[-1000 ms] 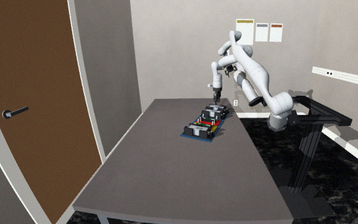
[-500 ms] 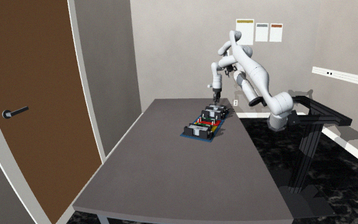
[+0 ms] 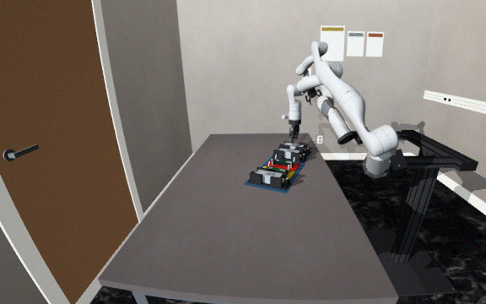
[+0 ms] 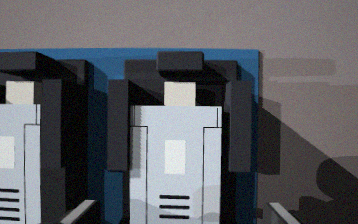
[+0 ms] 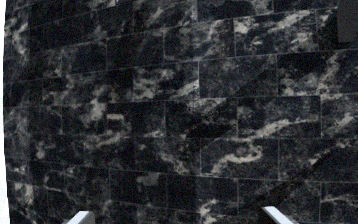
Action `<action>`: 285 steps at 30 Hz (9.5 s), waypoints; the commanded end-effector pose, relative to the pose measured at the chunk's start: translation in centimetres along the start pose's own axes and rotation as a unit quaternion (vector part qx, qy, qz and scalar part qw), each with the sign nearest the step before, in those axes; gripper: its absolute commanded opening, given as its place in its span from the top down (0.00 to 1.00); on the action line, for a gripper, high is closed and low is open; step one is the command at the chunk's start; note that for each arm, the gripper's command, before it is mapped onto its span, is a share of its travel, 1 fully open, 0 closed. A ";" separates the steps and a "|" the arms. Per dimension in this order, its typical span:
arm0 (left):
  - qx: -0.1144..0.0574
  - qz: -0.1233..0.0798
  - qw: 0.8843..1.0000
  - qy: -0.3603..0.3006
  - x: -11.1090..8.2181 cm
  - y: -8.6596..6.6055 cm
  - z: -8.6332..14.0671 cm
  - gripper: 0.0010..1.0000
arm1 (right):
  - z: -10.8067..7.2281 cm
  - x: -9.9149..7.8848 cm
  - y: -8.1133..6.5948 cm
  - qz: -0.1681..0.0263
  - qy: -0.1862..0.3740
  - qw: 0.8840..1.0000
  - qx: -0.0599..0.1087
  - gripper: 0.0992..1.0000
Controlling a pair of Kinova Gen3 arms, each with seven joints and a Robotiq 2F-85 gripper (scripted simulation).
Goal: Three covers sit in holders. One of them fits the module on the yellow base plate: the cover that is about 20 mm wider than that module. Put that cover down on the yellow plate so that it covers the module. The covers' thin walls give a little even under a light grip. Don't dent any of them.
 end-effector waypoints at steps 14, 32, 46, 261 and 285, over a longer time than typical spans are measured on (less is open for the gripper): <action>-0.001 0.001 1.000 0.001 -0.1 0.4 -0.3 0.00 | 0.0 0.0 0.0 -0.001 0.000 1.000 0.000 0.00; -0.001 0.001 1.000 0.001 -0.1 1.1 -0.1 0.00 | 0.0 0.0 0.0 -0.001 0.000 1.000 0.000 0.00; -0.001 0.001 1.000 0.001 -0.1 1.1 -0.1 0.00 | 0.0 0.0 0.0 -0.001 0.000 1.000 0.000 0.00; 0.000 0.002 1.000 -0.002 -0.1 3.5 -0.2 1.00 | 0.0 0.0 0.0 -0.001 0.000 1.000 0.000 0.00; -0.002 -0.001 1.000 -0.001 0.1 -0.7 -0.2 1.00 | 0.0 0.0 0.0 -0.001 0.000 1.000 0.000 0.00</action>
Point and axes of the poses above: on each arm, the point where the finger pads meet when closed, its own y axis out along the fingers, its own z axis across the jaws, x = y × z, the point moved 3 cm from there along -y, back along the fingers, and after that the axes turned 3 degrees about y, right-handed, at the moved point
